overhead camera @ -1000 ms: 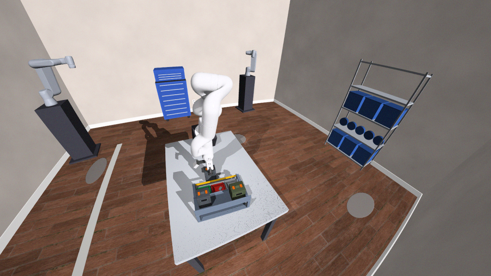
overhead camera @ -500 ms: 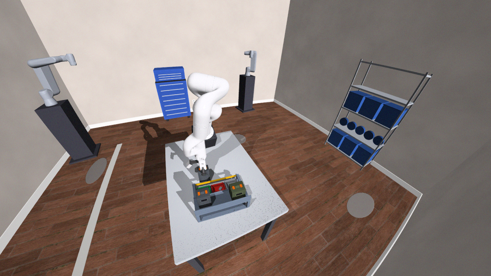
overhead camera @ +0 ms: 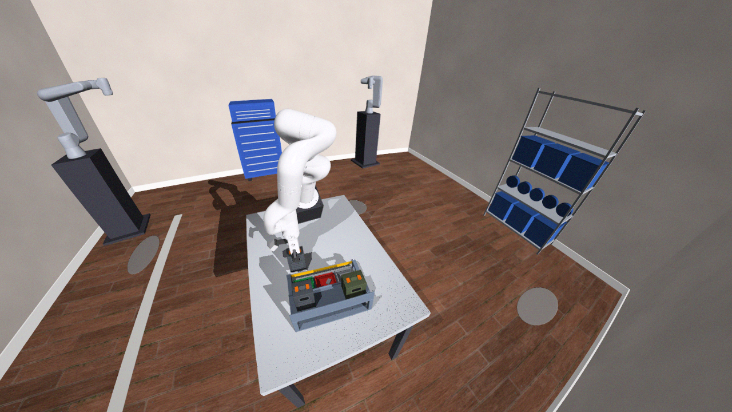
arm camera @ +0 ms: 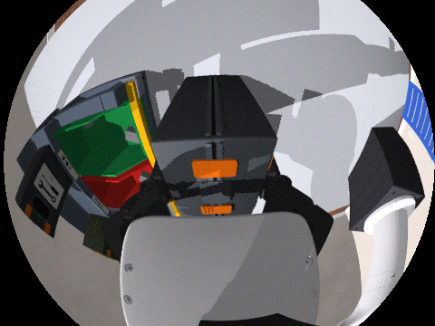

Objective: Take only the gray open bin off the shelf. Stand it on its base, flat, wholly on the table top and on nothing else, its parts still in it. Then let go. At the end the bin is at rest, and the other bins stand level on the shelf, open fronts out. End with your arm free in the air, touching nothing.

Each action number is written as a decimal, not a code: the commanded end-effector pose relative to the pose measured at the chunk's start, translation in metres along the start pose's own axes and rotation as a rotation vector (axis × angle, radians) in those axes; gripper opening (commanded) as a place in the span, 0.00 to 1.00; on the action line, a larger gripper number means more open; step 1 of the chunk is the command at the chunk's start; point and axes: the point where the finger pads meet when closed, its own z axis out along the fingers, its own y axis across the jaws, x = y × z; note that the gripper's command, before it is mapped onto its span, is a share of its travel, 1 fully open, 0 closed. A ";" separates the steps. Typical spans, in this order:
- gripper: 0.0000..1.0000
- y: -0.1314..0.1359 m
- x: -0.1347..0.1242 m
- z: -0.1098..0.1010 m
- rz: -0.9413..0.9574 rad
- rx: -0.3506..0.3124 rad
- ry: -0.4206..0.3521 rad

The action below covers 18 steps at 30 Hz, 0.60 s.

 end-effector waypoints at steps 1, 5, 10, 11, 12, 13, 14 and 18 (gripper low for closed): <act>0.00 -0.001 0.003 0.000 -0.001 0.001 -0.005; 0.00 -0.001 0.003 0.000 -0.001 0.001 -0.005; 0.00 -0.002 -0.003 0.000 -0.001 0.001 -0.004; 0.00 -0.003 -0.005 0.000 -0.001 0.001 -0.004; 0.00 -0.003 -0.007 0.000 -0.001 0.001 -0.004; 0.00 -0.003 -0.007 0.000 -0.001 0.001 -0.004; 0.00 -0.003 -0.007 0.000 -0.001 0.001 -0.004; 0.00 -0.003 -0.007 0.000 -0.001 0.001 -0.004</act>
